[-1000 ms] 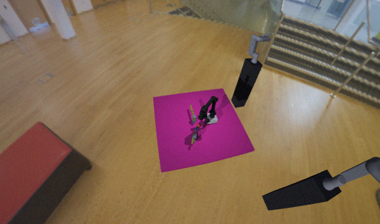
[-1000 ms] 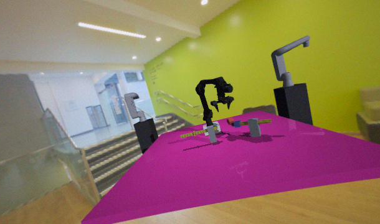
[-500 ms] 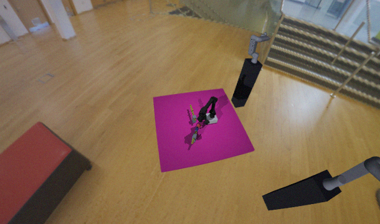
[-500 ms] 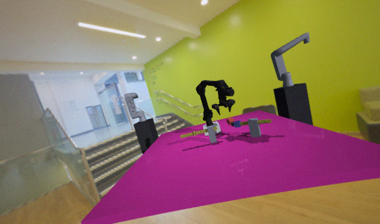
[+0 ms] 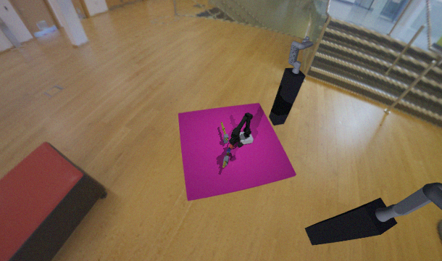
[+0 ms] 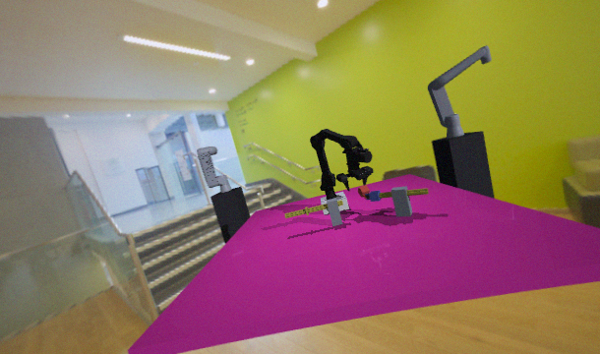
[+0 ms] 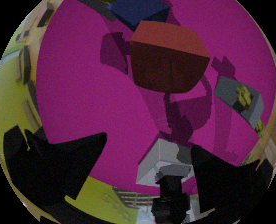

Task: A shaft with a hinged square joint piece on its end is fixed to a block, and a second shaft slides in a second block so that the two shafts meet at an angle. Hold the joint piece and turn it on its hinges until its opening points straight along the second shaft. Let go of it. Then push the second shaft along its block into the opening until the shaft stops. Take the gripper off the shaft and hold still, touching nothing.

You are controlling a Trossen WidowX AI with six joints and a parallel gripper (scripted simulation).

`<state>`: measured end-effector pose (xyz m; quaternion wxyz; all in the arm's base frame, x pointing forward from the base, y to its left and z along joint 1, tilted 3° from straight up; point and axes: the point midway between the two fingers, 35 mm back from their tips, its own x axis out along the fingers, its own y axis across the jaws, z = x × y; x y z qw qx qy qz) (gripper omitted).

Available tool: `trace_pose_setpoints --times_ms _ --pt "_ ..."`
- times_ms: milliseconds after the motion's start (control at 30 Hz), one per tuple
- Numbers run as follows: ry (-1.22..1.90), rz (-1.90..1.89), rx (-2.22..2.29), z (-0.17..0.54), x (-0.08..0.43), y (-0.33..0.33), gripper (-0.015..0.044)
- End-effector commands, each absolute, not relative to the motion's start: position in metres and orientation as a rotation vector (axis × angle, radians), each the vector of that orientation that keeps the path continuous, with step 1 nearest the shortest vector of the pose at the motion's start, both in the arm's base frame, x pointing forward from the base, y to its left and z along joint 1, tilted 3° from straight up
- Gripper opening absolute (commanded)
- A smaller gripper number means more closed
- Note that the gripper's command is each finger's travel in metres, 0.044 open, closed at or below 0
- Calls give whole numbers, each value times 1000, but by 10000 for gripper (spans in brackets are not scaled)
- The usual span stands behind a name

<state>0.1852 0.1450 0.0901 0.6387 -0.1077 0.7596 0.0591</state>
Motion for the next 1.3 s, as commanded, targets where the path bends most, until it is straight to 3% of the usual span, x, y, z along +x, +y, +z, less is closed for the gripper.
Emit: trace_pose_setpoints --times_ms 0,600,1267 --pt "1743 136 -251 85 189 146 440" --pt "1738 137 -250 86 250 160 440" --pt "1738 136 -250 60 247 159 440"
